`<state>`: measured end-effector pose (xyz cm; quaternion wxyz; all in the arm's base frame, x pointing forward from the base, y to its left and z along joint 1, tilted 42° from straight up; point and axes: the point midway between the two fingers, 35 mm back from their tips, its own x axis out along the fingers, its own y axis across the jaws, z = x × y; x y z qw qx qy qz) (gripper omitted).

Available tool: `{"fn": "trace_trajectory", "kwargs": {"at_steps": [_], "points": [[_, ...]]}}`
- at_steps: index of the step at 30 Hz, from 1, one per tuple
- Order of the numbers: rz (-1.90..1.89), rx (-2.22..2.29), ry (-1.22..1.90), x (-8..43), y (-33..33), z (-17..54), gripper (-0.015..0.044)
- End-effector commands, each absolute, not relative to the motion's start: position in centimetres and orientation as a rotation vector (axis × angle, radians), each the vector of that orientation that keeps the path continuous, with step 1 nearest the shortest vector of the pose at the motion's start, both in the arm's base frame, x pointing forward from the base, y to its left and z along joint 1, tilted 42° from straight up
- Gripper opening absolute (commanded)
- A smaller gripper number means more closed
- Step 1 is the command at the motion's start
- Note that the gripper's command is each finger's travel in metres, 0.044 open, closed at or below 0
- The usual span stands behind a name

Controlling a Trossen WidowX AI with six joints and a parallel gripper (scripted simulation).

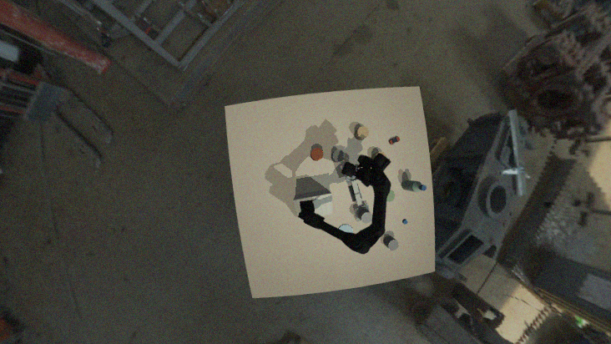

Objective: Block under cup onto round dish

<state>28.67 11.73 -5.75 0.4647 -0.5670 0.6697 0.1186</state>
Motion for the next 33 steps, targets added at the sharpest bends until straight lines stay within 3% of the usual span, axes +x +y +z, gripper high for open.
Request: {"fn": "trace_trajectory", "kwargs": {"at_steps": [1, 26, 29, 33], "points": [[0.292, -1.404, 1.651, 28.5, 11.2, -6.2, 0.0260], [0.290, -1.405, 1.651, 28.8, 8.8, -8.9, 0.0260], [0.290, -1.405, 1.651, 28.8, 8.8, -8.9, 0.0181], [0.290, -1.405, 1.651, 28.8, 8.8, -8.9, 0.0155]]}}
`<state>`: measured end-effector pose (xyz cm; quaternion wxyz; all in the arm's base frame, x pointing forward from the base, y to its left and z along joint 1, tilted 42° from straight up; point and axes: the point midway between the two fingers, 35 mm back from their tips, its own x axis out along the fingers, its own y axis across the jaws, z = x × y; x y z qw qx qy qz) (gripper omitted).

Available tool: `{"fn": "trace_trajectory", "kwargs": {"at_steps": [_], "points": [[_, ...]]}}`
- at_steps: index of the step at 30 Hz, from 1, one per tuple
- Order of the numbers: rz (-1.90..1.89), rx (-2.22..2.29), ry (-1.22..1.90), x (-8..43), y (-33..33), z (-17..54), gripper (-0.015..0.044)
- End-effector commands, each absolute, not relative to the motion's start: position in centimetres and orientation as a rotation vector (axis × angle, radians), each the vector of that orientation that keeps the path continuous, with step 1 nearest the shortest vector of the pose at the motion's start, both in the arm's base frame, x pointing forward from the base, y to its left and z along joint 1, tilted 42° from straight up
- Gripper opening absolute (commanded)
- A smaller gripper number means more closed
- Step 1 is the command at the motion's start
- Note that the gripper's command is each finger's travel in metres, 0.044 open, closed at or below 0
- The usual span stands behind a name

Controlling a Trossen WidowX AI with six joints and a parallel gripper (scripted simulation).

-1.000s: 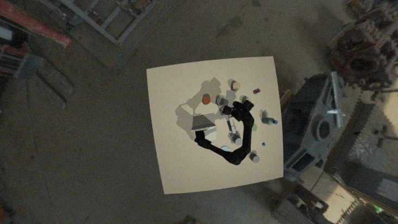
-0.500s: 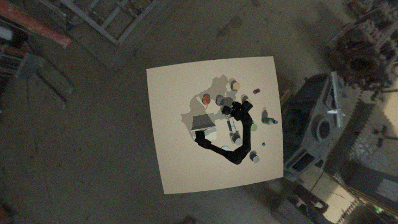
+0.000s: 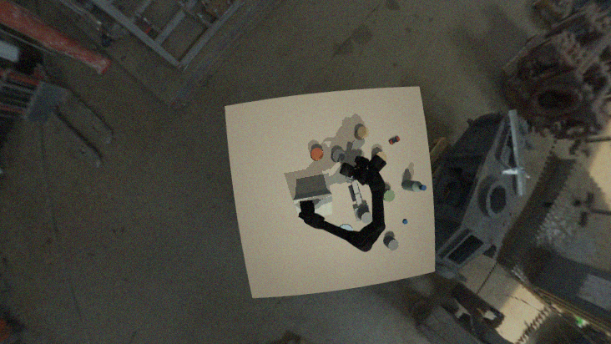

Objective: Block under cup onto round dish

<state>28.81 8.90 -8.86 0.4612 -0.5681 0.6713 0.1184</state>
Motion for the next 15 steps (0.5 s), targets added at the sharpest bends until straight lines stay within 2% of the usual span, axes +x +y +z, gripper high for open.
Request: {"fn": "trace_trajectory", "kwargs": {"at_steps": [1, 5, 10, 15], "points": [[0.290, -1.405, 1.651, 28.8, 8.8, -8.9, 0.0148], [0.290, -1.405, 1.651, 28.8, 8.8, -8.9, 0.0121], [0.292, -1.404, 1.651, 28.8, 10.0, -7.8, 0.0000], [0.295, -1.403, 1.650, 28.7, 12.3, -5.3, 0.0000]]}}
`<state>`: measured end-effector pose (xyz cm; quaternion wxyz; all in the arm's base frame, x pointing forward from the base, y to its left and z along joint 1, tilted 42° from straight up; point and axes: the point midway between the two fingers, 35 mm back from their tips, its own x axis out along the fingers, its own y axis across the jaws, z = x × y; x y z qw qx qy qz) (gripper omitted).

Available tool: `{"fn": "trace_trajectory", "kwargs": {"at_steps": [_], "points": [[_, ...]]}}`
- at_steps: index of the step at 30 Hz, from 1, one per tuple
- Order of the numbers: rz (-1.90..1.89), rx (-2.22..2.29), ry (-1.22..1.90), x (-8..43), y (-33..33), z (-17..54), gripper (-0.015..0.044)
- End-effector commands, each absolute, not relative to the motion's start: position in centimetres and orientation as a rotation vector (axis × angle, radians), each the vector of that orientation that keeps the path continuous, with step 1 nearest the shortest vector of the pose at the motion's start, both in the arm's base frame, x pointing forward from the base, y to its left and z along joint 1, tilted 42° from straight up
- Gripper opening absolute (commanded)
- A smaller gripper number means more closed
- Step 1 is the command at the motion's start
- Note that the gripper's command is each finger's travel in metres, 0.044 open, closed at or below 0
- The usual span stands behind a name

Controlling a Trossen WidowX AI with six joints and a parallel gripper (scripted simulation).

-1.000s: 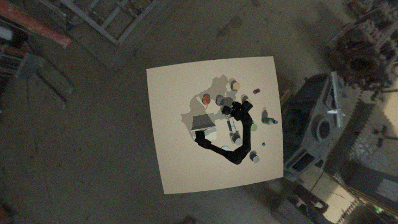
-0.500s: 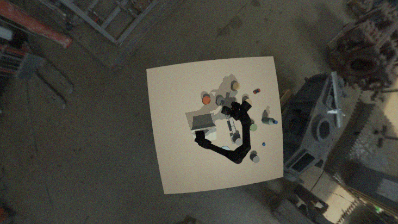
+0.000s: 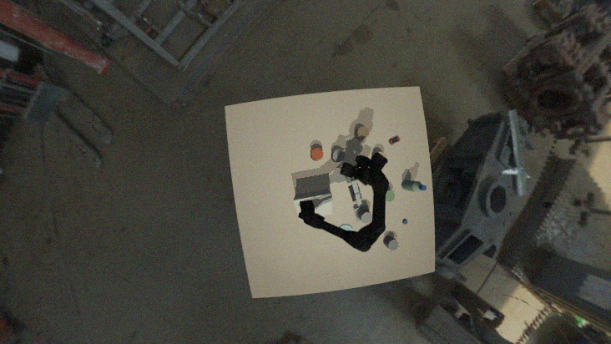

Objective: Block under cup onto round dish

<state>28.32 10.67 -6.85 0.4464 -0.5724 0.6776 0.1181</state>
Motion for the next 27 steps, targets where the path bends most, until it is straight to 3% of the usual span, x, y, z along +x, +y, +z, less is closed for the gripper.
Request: {"fn": "trace_trajectory", "kwargs": {"at_steps": [1, 12, 27], "points": [[0.295, -1.403, 1.650, 28.7, 12.8, -4.8, 0.0000], [0.301, -1.398, 1.650, 28.4, 14.7, -1.5, 0.0000], [0.379, -1.337, 1.609, 32.2, 5.7, 3.7, 0.0000]]}}
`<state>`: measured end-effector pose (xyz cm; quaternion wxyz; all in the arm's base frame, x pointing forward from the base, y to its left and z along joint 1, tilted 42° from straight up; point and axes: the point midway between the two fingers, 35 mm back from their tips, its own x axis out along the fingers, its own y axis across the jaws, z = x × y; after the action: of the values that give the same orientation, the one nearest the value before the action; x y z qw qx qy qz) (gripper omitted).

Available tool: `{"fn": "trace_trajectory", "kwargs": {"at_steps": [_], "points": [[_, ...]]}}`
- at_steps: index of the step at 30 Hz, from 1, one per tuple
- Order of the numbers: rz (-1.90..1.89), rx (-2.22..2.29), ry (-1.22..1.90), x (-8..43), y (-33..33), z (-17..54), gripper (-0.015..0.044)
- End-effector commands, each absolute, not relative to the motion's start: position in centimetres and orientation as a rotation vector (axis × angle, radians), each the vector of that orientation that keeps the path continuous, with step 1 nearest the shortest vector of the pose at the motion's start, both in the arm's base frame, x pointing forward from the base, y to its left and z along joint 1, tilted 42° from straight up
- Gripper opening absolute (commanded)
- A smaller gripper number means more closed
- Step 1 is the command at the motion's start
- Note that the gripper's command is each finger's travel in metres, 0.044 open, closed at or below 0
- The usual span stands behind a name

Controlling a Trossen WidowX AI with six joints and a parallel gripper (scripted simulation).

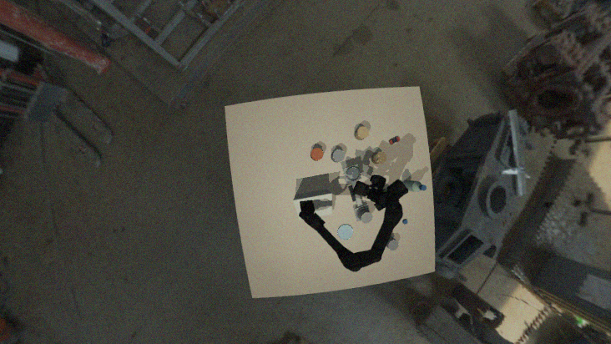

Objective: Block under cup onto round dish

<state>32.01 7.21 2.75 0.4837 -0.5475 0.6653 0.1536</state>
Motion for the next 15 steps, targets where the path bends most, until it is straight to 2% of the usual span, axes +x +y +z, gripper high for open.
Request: {"fn": "trace_trajectory", "kwargs": {"at_steps": [1, 15], "points": [[0.380, -1.335, 1.606, 32.3, 5.0, 4.0, 0.0000], [0.353, -1.310, 1.558, 31.9, -4.3, 8.6, 0.0000]]}}
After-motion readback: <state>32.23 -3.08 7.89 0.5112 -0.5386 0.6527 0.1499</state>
